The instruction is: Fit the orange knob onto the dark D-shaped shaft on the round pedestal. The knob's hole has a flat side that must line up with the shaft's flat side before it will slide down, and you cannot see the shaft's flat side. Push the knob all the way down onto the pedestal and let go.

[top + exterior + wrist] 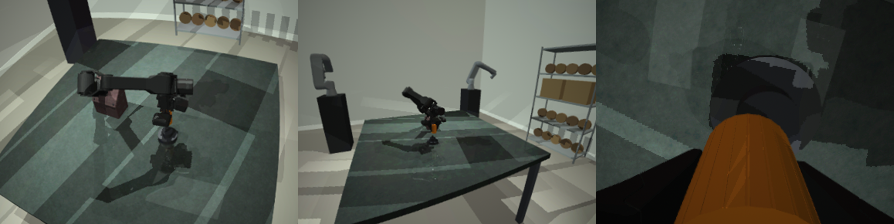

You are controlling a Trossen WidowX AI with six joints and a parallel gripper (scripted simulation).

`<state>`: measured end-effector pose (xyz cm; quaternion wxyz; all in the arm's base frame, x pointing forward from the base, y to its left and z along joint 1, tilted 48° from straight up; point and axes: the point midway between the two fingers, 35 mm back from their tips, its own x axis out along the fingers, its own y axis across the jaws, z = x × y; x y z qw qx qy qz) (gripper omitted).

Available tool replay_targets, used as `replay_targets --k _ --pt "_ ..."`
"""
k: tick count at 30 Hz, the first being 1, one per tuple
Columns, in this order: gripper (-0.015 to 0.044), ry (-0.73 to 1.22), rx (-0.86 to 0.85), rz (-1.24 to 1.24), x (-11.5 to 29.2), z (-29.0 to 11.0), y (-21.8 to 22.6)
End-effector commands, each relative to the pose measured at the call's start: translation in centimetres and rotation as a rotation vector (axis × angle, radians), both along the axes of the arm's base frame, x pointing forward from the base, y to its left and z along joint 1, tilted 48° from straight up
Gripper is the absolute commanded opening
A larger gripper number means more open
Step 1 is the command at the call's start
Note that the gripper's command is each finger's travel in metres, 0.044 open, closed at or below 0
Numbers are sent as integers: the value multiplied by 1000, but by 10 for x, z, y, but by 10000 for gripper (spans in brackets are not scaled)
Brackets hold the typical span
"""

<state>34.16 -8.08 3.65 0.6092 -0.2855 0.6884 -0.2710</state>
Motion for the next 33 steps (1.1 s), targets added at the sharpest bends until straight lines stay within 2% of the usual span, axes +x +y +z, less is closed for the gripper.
replay_targets --k 1,14,33 --pt "0 -5 -11 9 1 8 -7" --pt "0 -5 -14 9 -2 -9 -27" --pt "0 -11 -15 3 2 -8 -28"
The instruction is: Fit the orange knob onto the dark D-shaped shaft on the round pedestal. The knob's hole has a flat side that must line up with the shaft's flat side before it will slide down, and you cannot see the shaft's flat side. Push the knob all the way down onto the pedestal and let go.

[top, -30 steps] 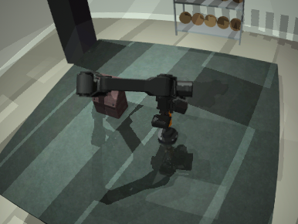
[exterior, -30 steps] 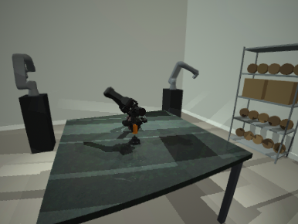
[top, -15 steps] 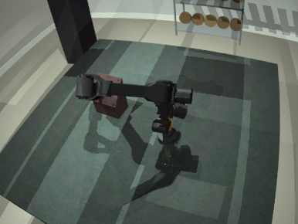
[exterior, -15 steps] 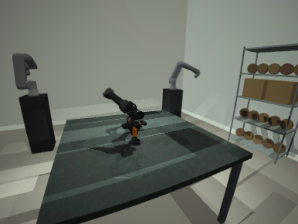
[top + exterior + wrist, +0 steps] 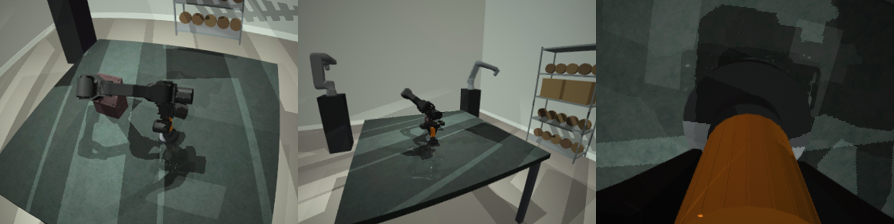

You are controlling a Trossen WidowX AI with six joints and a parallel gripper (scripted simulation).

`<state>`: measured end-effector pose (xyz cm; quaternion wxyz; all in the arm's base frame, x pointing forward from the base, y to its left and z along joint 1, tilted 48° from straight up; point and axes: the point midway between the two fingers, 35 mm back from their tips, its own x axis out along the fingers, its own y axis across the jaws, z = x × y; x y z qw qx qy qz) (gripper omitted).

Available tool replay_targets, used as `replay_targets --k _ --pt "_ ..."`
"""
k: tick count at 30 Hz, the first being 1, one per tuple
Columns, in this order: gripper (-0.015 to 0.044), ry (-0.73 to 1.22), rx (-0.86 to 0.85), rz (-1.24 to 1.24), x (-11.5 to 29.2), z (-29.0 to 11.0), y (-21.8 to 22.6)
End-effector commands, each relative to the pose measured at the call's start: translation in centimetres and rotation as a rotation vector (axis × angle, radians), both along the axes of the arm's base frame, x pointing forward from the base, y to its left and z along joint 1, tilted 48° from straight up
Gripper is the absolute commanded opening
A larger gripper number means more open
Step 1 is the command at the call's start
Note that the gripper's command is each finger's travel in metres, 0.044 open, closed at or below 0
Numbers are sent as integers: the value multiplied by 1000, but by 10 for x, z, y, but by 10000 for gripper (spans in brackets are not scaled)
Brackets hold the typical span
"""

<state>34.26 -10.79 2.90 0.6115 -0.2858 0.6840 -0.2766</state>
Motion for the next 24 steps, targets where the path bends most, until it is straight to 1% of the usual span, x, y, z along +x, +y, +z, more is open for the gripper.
replay_targets --k 1,13,19,24 --pt "0 1 -5 6 1 0 -1" --pt "0 7 -4 12 -1 3 3" --pt "0 146 12 141 -4 2 4" --pt "0 154 13 148 -6 1 5"
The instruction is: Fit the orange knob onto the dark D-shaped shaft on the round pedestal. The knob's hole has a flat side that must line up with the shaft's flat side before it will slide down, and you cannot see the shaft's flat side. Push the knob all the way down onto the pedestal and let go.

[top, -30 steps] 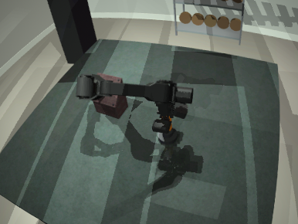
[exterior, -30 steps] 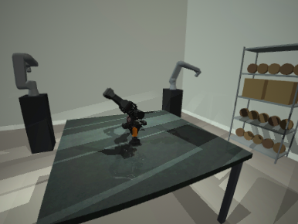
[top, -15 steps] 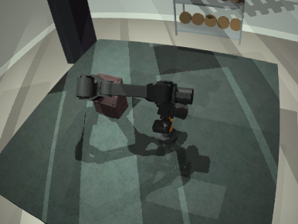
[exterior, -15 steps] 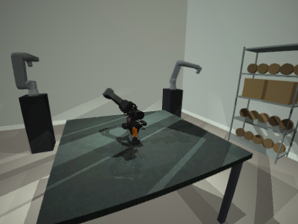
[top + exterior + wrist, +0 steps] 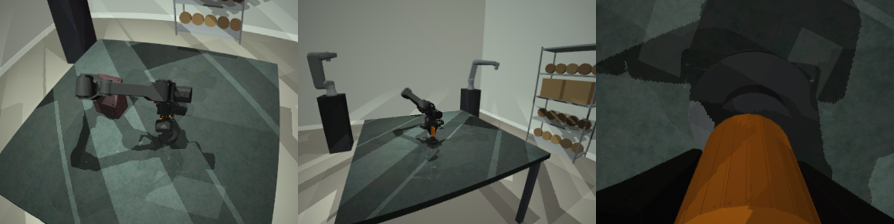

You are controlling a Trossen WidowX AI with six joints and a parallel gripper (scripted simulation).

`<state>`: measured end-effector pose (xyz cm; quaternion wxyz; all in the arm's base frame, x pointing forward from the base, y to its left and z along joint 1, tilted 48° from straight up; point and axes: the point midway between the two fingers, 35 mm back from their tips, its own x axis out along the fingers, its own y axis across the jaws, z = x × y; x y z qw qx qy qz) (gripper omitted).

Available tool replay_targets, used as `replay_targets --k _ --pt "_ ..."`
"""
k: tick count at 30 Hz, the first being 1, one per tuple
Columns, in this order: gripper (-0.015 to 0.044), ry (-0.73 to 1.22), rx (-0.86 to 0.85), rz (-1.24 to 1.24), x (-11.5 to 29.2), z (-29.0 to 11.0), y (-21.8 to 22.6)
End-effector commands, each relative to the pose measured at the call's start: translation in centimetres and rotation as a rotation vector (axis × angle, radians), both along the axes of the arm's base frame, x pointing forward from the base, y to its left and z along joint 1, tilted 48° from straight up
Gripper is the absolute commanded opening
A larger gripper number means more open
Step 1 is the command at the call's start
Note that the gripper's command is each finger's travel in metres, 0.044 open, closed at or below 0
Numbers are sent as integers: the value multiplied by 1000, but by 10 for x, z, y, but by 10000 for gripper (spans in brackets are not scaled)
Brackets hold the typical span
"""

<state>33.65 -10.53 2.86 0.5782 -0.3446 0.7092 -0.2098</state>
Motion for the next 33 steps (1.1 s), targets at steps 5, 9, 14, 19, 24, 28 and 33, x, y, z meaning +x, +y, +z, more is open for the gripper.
replay_targets --k 5,9,14,19,24,28,33 --pt "0 7 0 18 1 1 2" --pt "0 7 0 18 2 1 1" --pt "0 7 0 18 5 1 0" --pt "0 6 -1 18 7 3 -1" --pt "0 6 -1 18 6 3 -1" --pt "0 7 -1 18 5 3 -1" --pt "0 7 -1 18 4 2 -1"
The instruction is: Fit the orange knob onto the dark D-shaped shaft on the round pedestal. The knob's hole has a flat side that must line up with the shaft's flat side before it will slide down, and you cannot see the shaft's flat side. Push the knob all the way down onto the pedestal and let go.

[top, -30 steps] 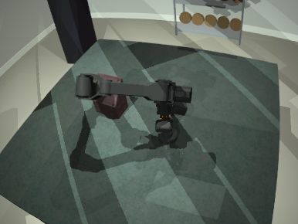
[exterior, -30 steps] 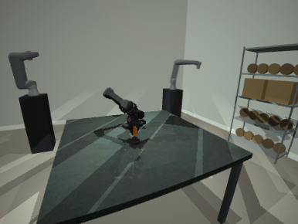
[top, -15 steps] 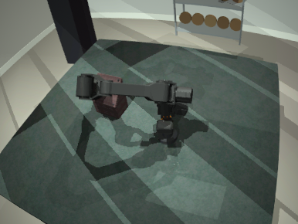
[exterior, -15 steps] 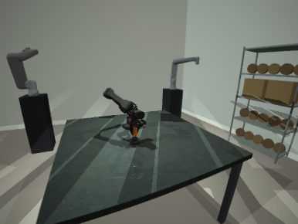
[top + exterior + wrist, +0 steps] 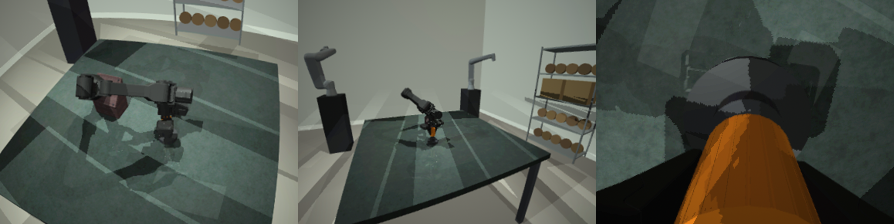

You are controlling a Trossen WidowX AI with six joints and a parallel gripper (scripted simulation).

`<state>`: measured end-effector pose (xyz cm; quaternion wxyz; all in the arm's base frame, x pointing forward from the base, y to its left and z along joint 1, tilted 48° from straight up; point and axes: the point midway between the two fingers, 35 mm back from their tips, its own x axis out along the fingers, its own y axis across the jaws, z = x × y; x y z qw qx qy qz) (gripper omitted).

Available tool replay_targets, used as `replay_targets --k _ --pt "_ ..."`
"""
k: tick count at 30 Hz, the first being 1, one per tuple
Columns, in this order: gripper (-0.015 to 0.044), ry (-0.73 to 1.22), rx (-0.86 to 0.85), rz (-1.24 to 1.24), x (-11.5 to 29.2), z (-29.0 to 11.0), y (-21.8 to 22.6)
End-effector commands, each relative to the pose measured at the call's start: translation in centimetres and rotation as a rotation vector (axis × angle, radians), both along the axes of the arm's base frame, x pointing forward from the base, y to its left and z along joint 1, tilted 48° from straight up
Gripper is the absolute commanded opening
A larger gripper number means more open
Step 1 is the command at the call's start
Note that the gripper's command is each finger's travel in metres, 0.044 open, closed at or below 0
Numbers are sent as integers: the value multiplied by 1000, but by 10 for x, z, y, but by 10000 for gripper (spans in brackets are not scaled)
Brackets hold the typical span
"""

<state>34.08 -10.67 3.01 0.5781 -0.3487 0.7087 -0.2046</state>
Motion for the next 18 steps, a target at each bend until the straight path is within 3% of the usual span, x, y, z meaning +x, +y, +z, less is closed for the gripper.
replay_targets --k 1,18 --pt "0 2 -3 6 -1 0 0" --pt "0 2 -3 6 -1 -2 -1"
